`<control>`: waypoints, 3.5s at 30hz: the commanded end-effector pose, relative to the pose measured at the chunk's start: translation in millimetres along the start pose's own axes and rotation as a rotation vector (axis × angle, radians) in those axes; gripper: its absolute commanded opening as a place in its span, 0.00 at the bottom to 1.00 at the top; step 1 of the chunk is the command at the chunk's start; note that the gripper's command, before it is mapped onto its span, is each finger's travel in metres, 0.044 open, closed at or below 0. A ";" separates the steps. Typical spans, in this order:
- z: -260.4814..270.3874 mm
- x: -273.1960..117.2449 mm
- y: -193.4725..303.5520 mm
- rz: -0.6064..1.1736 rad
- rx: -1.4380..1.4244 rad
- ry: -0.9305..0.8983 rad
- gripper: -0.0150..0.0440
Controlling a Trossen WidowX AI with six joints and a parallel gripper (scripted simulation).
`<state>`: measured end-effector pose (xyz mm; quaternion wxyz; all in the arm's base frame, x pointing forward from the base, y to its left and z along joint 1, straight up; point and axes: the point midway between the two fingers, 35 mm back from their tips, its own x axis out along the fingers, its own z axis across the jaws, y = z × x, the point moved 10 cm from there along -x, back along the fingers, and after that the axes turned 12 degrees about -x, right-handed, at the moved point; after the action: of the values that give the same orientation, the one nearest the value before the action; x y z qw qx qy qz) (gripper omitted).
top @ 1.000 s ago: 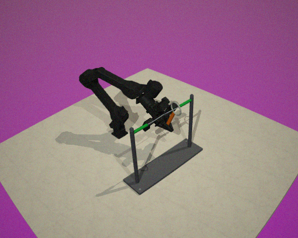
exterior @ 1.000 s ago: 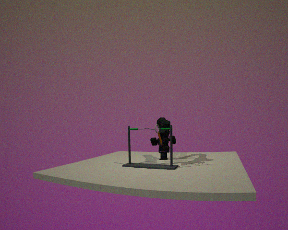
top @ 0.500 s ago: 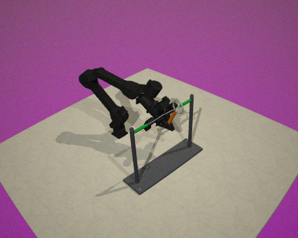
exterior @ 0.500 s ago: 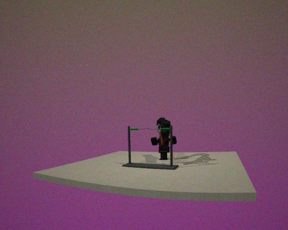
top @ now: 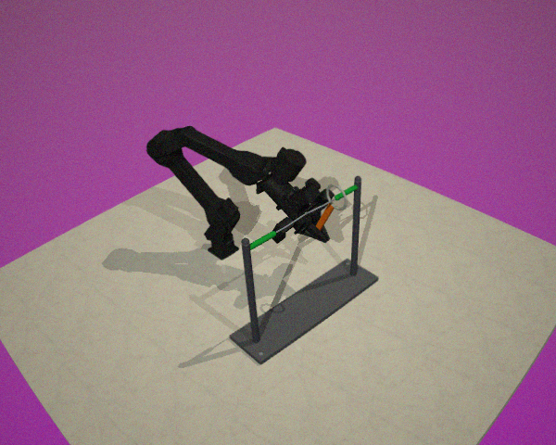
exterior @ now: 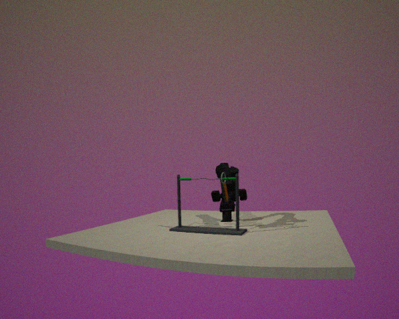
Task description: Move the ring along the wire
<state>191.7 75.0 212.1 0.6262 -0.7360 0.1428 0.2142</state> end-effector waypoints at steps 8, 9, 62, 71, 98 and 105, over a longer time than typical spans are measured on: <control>10.4 2.6 -0.7 0.001 -0.001 -0.002 0.00; 11.4 2.7 -0.8 0.001 -0.001 -0.003 0.00; 17.6 13.1 15.3 -0.001 -0.001 -0.004 0.00; 17.6 13.1 15.3 -0.001 -0.001 -0.004 0.00; 17.6 13.1 15.3 -0.001 -0.001 -0.004 0.00; 17.6 13.1 15.3 -0.001 -0.001 -0.004 0.00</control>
<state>193.8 90.8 192.5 0.6270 -0.7360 0.1377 0.2150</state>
